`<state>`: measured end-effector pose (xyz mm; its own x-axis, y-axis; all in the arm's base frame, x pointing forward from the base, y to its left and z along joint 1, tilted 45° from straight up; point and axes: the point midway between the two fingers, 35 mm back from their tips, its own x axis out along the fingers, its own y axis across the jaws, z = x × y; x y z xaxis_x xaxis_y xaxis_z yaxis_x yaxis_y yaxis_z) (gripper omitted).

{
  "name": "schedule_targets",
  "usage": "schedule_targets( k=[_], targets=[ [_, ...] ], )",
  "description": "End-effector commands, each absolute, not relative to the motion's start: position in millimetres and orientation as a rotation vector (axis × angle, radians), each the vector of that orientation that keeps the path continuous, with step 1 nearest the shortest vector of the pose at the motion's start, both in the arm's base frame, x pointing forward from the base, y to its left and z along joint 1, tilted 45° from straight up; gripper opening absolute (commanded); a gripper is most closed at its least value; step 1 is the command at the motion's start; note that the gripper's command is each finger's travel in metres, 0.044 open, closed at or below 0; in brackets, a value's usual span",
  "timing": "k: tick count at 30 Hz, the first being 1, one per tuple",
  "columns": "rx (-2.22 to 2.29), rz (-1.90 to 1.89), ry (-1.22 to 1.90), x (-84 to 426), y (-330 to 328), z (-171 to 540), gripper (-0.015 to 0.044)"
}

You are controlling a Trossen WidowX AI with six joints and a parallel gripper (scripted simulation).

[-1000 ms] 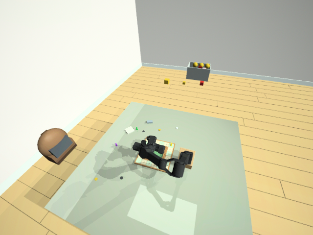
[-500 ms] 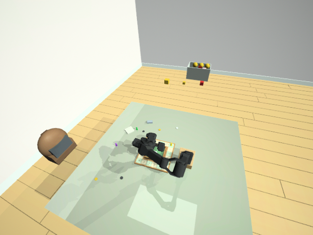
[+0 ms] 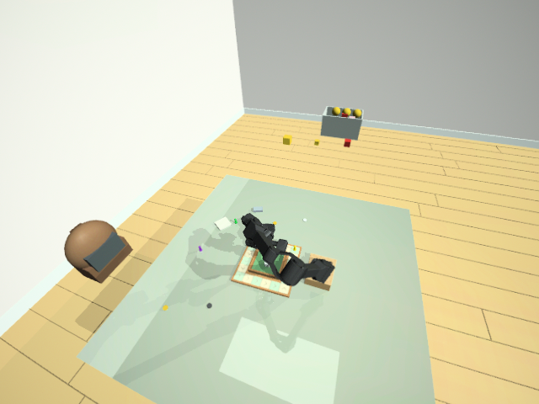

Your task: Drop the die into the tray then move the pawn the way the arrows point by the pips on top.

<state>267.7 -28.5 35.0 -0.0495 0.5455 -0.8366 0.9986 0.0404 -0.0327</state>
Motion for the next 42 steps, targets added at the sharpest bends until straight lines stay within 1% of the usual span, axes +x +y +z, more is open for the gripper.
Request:
schedule_targets(
  k=[1, 3, 4, 5, 7, 14, 22, 42],
  targets=[
    [1.767, -0.716, 1.738, 273, -29, 29, 0.044],
    [1.767, -0.716, 1.738, 273, -29, 29, 0.044],
    [1.684, -0.805, 1.715, 269, -30, 30, 0.044],
    [1.684, -0.805, 1.715, 269, -30, 30, 0.044],
    [1.65, -0.753, 1.721, 267, -33, 27, 0.0387],
    [1.277, -0.234, 1.727, 246, -58, -3, 0.0204],
    [0.838, 0.3, 1.612, 215, -78, -36, 0.02],
    [0.267, 0.88, 1.292, 171, -91, -71, 0.02]
  ],
)
